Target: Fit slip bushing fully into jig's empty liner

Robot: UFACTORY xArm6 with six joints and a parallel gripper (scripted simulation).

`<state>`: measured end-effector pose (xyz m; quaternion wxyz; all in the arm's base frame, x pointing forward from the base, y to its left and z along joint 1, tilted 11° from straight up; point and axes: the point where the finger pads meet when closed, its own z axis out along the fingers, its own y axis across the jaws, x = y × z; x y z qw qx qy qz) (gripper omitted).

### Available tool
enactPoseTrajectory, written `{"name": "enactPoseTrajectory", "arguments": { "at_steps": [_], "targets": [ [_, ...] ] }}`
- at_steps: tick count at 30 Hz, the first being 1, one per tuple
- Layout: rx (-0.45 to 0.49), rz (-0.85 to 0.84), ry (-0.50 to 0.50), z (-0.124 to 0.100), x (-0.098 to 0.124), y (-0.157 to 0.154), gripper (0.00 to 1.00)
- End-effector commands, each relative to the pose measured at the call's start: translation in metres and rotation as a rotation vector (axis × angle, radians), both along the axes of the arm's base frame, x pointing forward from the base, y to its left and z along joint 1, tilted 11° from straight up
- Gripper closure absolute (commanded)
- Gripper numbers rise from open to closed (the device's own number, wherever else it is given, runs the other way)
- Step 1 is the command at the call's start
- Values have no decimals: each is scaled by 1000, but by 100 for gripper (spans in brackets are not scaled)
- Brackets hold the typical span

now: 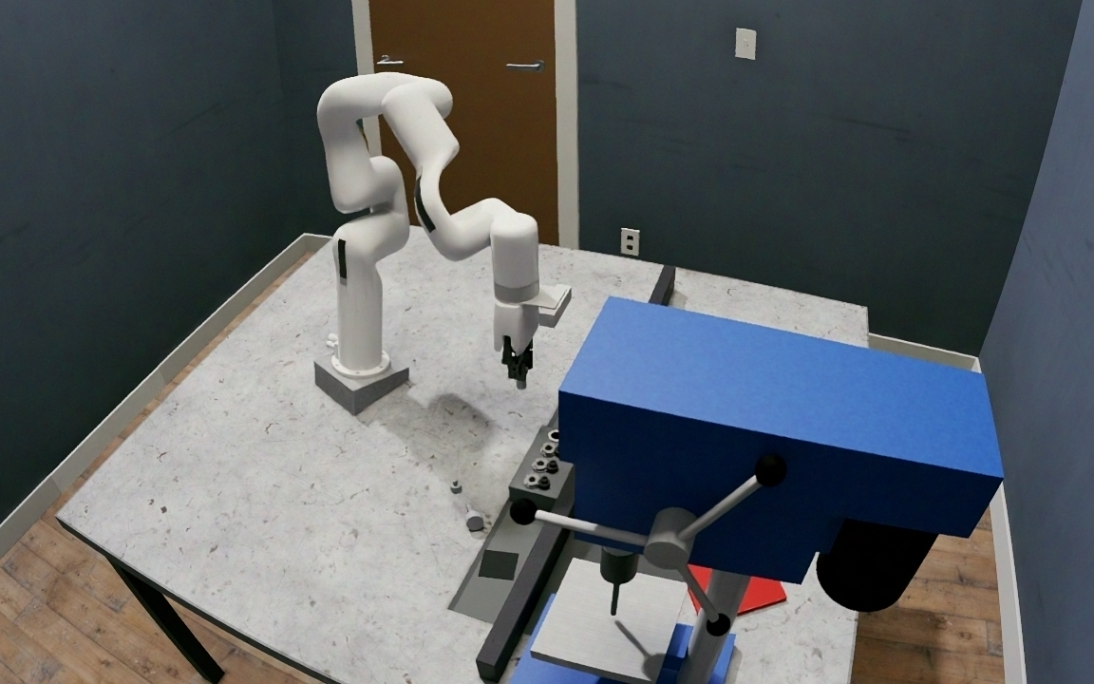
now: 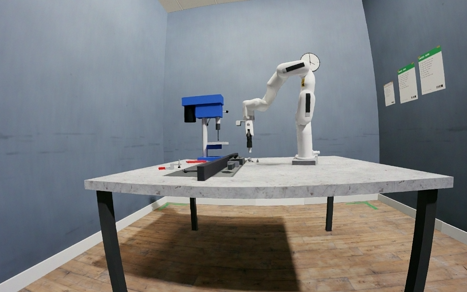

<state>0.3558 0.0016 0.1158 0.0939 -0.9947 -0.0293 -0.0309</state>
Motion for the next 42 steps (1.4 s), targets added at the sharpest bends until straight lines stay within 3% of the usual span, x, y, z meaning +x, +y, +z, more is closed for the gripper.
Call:
{"name": "enactPoseTrajectory", "arguments": {
  "at_steps": [1,42],
  "targets": [
    [0,0,-4,1,5,-3,74],
    [0,0,-5,2,39,-23,74]
  ]
}}
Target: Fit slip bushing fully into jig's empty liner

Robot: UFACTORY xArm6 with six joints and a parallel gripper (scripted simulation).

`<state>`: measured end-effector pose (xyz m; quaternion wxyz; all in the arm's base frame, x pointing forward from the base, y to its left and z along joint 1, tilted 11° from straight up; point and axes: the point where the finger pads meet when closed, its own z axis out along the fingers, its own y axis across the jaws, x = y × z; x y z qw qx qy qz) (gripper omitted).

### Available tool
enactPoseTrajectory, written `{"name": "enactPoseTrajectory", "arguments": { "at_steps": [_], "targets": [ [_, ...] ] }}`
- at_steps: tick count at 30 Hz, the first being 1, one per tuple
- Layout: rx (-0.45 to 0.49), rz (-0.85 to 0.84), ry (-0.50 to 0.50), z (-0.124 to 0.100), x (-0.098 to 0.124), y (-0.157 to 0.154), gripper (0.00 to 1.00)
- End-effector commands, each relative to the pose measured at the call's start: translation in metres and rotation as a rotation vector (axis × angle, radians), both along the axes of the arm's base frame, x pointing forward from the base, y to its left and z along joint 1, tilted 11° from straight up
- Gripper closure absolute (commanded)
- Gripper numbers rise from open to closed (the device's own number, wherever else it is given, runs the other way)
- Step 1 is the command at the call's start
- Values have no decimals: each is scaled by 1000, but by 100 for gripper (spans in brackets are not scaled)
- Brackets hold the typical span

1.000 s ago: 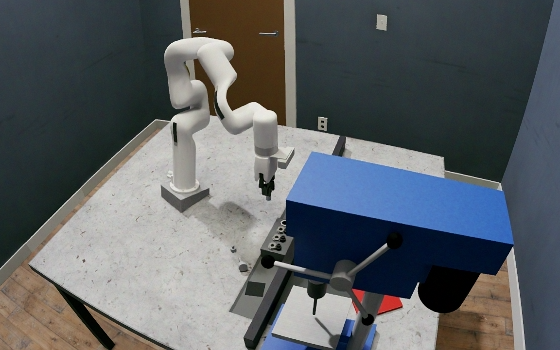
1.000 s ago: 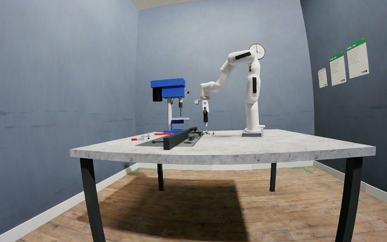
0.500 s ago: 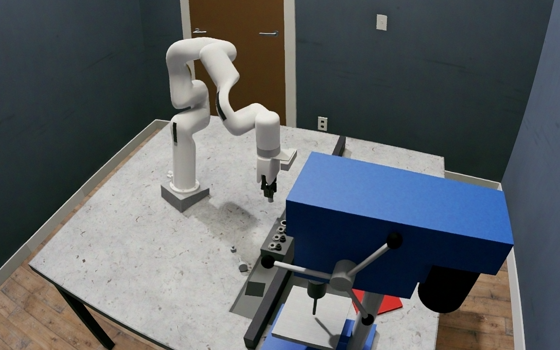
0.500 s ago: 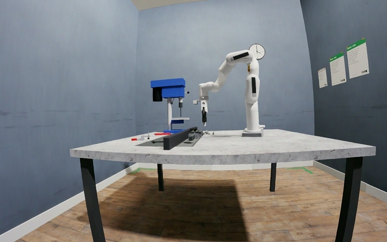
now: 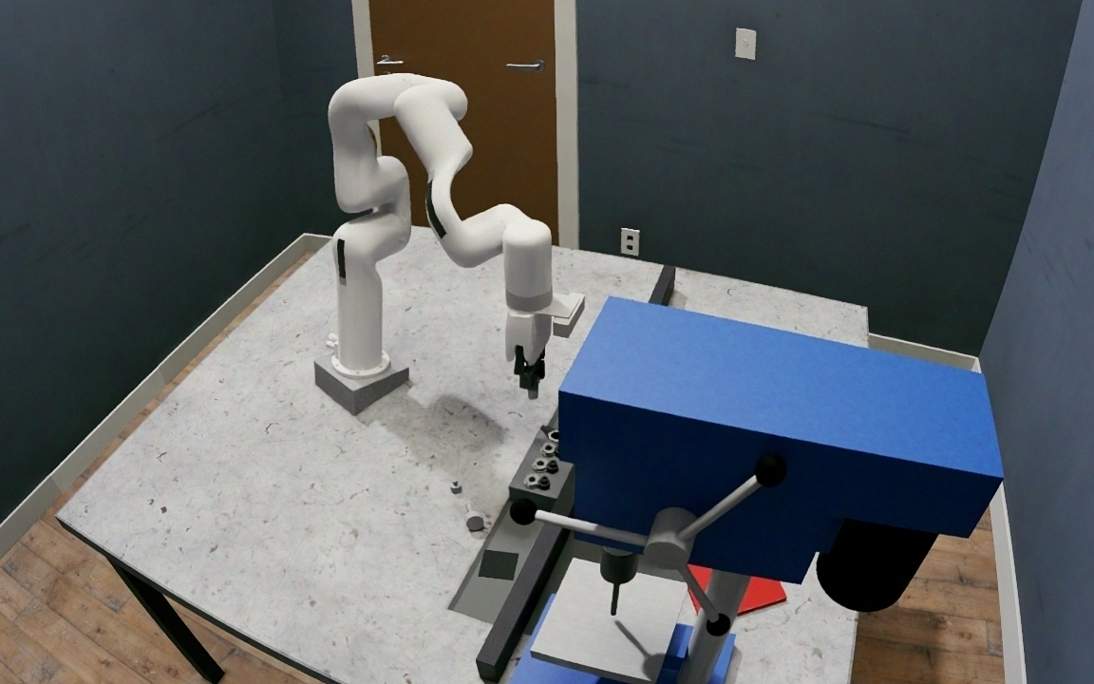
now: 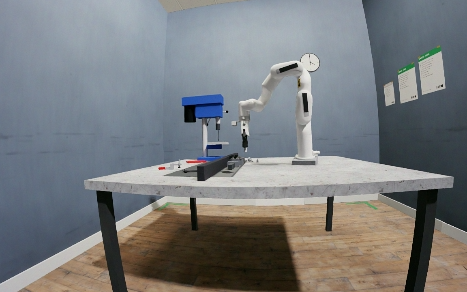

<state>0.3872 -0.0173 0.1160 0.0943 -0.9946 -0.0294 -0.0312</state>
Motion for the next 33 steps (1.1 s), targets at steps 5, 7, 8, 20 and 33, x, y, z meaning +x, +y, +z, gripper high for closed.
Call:
{"name": "enactPoseTrajectory", "arguments": {
  "at_steps": [5,7,8,20,33],
  "targets": [
    [0,0,-4,1,11,-6,74],
    [0,0,-4,1,11,-6,74],
    [0,0,-4,1,11,-6,74],
    [0,0,-4,2,23,-13,74],
    [0,-1,-5,2,34,-20,74]
  ]
}}
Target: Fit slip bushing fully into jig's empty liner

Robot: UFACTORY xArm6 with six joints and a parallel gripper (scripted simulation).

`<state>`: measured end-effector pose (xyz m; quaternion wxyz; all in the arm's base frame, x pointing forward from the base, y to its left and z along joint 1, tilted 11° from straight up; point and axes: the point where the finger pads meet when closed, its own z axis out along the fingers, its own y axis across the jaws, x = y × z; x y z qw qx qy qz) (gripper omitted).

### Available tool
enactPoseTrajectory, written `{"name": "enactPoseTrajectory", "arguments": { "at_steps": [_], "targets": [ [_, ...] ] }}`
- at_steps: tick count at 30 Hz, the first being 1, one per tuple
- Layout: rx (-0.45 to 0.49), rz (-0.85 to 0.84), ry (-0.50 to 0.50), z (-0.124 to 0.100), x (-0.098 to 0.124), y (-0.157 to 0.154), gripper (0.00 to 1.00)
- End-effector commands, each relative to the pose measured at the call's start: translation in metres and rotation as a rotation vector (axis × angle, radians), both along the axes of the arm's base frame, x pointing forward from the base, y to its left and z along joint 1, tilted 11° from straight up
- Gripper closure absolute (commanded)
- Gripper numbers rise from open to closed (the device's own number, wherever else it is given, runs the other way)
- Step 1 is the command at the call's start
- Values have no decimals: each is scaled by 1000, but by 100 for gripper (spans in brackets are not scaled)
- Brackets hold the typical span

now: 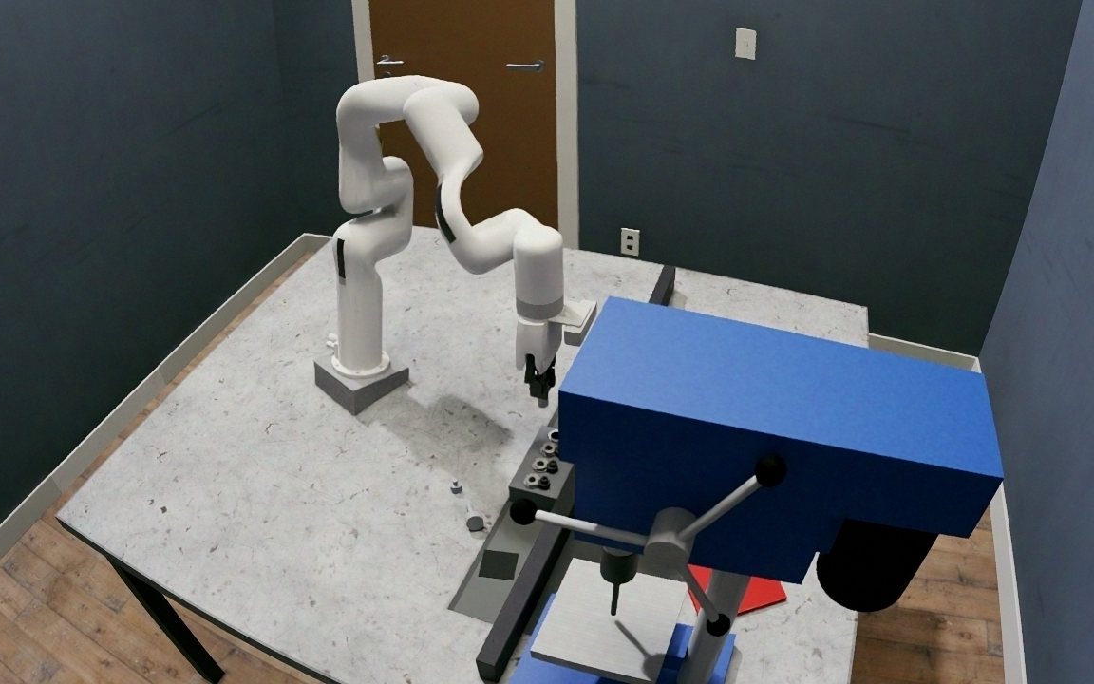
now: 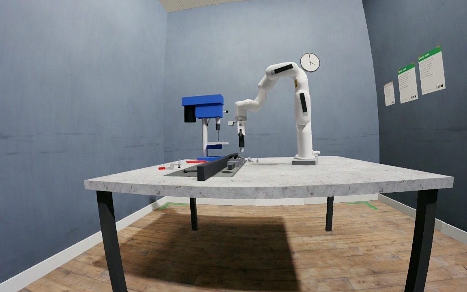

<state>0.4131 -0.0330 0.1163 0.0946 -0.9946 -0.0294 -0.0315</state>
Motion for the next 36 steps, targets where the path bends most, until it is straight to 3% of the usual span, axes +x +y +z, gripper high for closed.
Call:
{"name": "enactPoseTrajectory", "arguments": {
  "at_steps": [1,36],
  "targets": [
    [-1,0,-4,2,9,-5,74],
    [0,-1,-5,2,35,-20,74]
  ]
}}
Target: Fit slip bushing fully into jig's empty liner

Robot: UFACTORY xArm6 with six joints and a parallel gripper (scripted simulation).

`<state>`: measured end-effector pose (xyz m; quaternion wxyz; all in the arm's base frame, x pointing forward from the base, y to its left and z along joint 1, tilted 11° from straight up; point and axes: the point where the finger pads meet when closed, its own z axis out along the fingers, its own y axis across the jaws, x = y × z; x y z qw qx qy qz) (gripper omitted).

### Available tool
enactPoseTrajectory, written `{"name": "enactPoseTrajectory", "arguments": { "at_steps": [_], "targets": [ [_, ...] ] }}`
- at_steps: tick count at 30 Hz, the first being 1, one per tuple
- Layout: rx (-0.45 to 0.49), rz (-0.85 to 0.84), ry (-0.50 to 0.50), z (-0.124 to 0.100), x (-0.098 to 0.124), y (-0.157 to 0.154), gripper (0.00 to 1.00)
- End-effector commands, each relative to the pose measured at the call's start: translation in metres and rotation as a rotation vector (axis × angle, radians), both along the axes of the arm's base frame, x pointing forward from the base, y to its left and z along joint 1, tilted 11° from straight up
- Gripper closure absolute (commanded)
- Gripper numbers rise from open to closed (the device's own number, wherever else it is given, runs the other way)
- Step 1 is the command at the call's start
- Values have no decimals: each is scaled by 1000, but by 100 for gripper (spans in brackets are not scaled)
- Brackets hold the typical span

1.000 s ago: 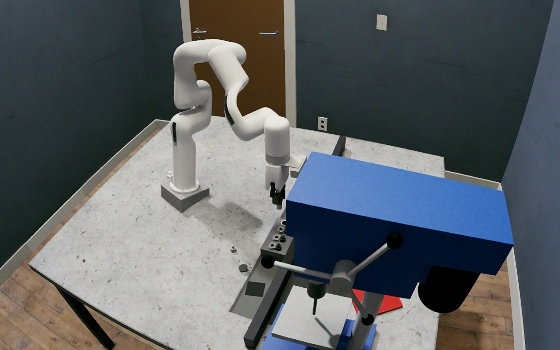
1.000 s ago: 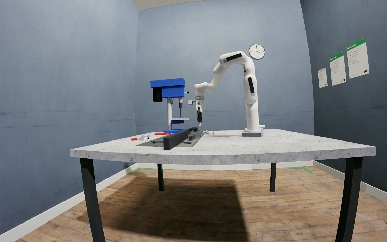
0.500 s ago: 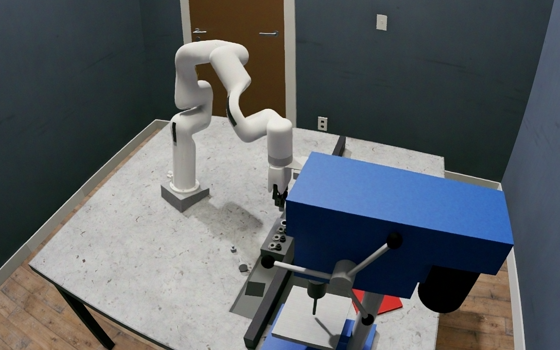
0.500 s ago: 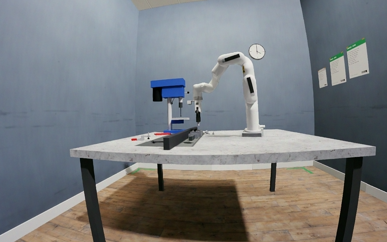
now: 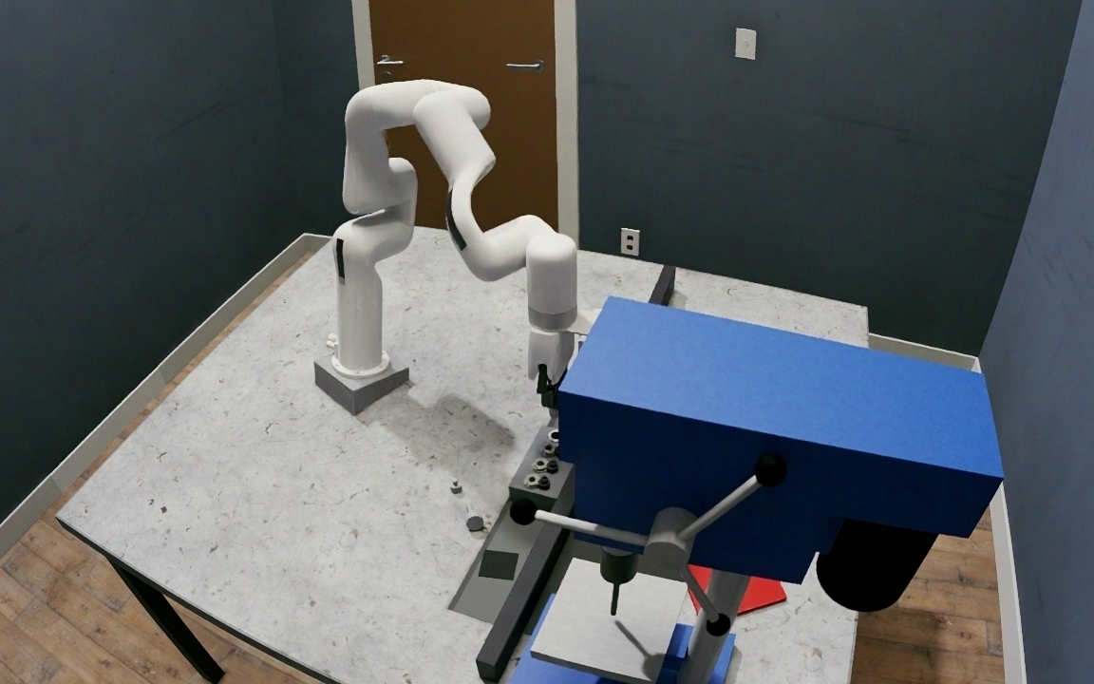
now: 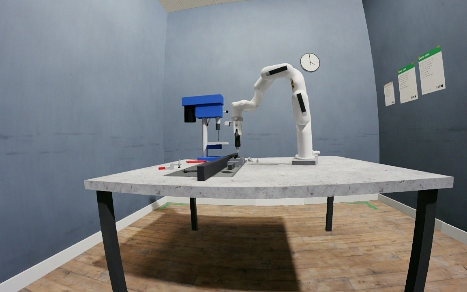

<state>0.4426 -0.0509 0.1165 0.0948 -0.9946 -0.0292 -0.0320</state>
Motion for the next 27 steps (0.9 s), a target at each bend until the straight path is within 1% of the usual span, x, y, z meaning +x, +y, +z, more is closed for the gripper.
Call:
{"name": "enactPoseTrajectory", "arguments": {
  "at_steps": [1,7,18,27],
  "targets": [
    [-1,0,-4,2,5,-3,74],
    [-1,0,-4,0,5,-2,74],
    [-1,0,-4,-17,6,1,74],
    [-1,0,-4,-19,6,1,74]
  ]
}}
